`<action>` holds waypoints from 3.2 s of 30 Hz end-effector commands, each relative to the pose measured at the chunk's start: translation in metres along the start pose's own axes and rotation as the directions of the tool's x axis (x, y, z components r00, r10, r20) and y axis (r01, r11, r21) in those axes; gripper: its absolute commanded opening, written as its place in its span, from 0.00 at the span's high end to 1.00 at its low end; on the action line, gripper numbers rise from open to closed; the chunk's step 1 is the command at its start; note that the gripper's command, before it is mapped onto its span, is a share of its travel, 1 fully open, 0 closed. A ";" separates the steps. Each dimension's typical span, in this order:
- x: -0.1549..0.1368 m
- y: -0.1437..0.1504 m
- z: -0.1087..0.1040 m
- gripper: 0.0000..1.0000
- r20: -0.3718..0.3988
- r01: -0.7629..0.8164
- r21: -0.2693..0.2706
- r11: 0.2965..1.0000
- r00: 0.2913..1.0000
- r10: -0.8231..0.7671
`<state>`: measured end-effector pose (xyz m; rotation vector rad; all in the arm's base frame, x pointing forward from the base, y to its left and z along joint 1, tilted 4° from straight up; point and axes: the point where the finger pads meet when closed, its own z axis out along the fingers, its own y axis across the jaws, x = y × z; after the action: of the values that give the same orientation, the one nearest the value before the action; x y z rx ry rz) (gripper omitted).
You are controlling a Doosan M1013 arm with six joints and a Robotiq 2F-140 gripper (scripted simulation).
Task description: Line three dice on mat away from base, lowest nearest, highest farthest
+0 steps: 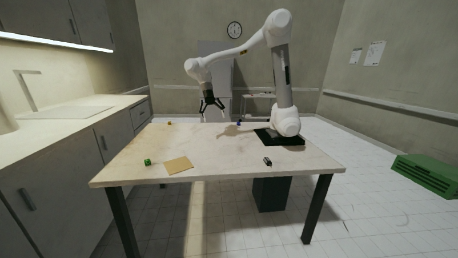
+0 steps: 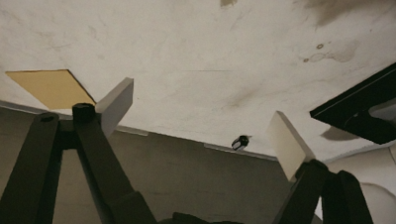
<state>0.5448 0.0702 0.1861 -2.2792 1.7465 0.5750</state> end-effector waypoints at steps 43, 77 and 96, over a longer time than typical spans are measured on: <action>0.413 -0.297 -0.235 0.00 -0.149 -0.732 0.453 0.509 0.501 0.853; 0.452 -0.308 -0.160 0.00 -0.149 -0.732 0.453 0.509 0.501 0.853; 0.452 -0.308 -0.160 0.00 -0.149 -0.732 0.453 0.509 0.501 0.853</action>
<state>0.9675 -0.3044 0.1141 -1.2345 2.8401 -0.0699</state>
